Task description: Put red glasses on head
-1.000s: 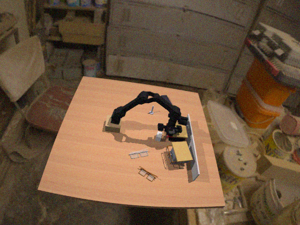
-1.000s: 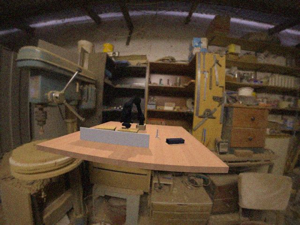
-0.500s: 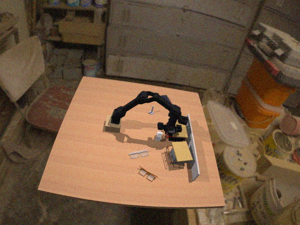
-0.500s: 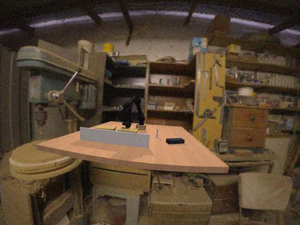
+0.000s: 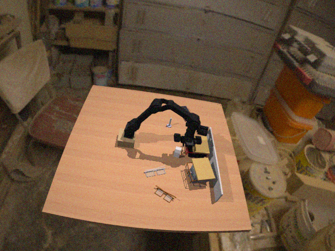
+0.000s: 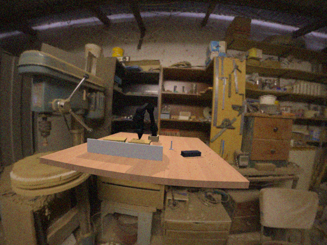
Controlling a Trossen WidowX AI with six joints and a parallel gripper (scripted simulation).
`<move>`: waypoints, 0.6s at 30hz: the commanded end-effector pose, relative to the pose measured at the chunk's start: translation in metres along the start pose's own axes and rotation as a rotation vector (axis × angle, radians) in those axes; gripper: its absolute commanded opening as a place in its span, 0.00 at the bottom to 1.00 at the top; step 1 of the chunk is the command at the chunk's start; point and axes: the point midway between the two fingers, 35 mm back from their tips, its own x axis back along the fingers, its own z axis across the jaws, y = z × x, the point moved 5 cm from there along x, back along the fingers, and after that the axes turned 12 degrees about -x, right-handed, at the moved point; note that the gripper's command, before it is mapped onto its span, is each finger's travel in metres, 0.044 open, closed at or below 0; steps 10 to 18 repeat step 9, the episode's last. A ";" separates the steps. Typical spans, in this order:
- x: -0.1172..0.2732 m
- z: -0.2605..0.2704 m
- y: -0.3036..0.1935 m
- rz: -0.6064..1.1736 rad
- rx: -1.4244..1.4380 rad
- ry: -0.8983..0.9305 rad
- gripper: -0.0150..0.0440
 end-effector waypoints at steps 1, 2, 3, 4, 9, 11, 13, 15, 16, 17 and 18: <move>0.003 -0.016 0.004 0.002 0.002 0.001 0.44; 0.003 -0.016 0.004 0.002 0.002 0.001 0.44; 0.003 -0.016 0.004 0.002 0.002 0.001 0.44; 0.003 -0.016 0.004 0.002 0.002 0.001 0.44; 0.012 -0.033 0.007 0.001 0.002 0.000 0.44; 0.012 -0.033 0.007 0.001 0.002 0.000 0.44; 0.012 -0.033 0.007 0.001 0.002 0.000 0.44; 0.012 -0.033 0.007 0.001 0.002 0.000 0.44; 0.012 -0.033 0.007 0.001 0.002 0.000 0.44; 0.012 -0.033 0.007 0.001 0.002 0.000 0.44; 0.012 -0.033 0.007 0.001 0.002 0.000 0.44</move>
